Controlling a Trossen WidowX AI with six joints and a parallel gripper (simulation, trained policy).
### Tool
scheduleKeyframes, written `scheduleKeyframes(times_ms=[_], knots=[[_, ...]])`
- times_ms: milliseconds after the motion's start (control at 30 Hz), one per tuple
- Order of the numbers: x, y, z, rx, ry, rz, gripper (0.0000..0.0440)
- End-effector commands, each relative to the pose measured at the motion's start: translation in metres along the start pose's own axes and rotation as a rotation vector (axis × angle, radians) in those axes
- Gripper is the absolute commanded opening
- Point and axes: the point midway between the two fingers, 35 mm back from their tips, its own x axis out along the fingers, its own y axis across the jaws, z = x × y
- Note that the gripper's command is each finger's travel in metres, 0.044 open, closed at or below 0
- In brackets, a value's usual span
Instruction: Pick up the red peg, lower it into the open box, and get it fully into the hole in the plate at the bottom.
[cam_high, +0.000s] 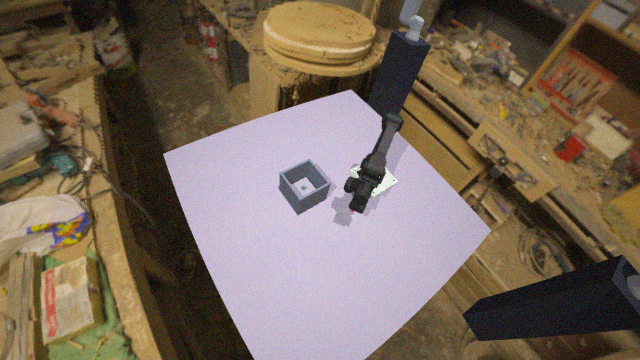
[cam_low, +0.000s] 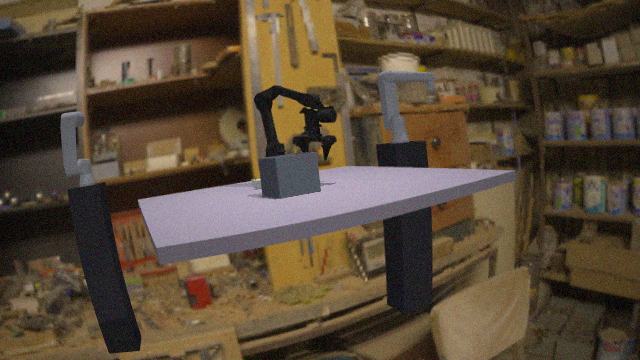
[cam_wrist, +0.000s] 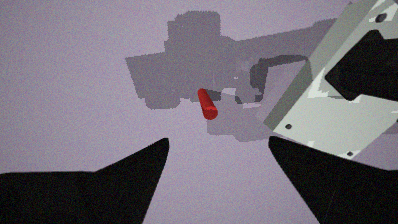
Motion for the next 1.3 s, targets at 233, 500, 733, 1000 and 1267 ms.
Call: scheduleKeyframes(times_ms=[233, 500, 733, 1000, 1267], knots=[[0.033, -0.005, 0.014, 0.106, -0.017, -0.017, 0.0440], [0.054, -0.004, 0.022, 0.159, -0.030, -0.003, 0.0397], [0.062, 0.005, 0.025, 0.169, -0.032, 0.013, 0.0218], [0.062, 0.015, 0.025, 0.146, -0.019, 0.034, 0.0015], [0.038, 0.031, 0.017, 0.149, 0.036, 0.132, 0.0000]])
